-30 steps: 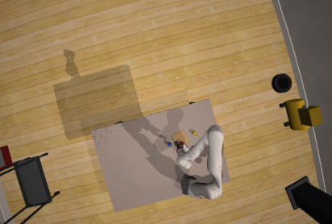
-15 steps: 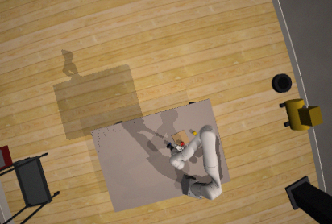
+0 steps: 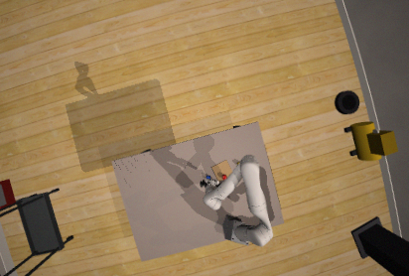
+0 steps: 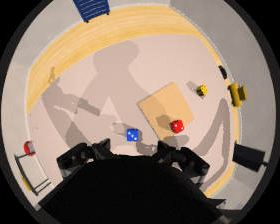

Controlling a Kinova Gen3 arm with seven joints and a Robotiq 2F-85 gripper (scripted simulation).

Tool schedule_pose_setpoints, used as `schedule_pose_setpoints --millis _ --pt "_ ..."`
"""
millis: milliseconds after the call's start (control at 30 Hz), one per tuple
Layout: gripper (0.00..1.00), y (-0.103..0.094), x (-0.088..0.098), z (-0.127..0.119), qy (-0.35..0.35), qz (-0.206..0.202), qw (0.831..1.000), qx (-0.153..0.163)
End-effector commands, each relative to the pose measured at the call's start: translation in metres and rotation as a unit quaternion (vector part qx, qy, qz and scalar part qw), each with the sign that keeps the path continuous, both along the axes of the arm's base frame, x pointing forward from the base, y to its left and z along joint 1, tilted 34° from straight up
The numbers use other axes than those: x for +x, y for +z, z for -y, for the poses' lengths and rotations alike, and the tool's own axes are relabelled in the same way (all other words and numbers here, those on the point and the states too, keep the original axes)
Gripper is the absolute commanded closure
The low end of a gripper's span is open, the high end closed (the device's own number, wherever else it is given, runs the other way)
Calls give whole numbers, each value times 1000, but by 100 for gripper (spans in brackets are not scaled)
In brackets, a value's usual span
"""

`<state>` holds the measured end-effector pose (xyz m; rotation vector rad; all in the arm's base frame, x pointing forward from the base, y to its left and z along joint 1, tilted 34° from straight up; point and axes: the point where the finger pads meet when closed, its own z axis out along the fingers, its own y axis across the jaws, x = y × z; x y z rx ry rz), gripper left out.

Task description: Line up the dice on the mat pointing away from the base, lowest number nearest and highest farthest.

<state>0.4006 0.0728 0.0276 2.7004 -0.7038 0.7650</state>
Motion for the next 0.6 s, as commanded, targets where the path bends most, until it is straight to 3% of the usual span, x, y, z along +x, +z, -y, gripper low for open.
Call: schedule_pose_setpoints --millis 0,333,367,567 --pt "0 -1 1 -5 15 -6 1000 -10" --pt "0 -1 1 -6 21 -8 1000 -13" --pt "54 -1 1 -6 21 -8 1000 -13" --pt "54 -1 1 -6 21 -8 1000 -13"
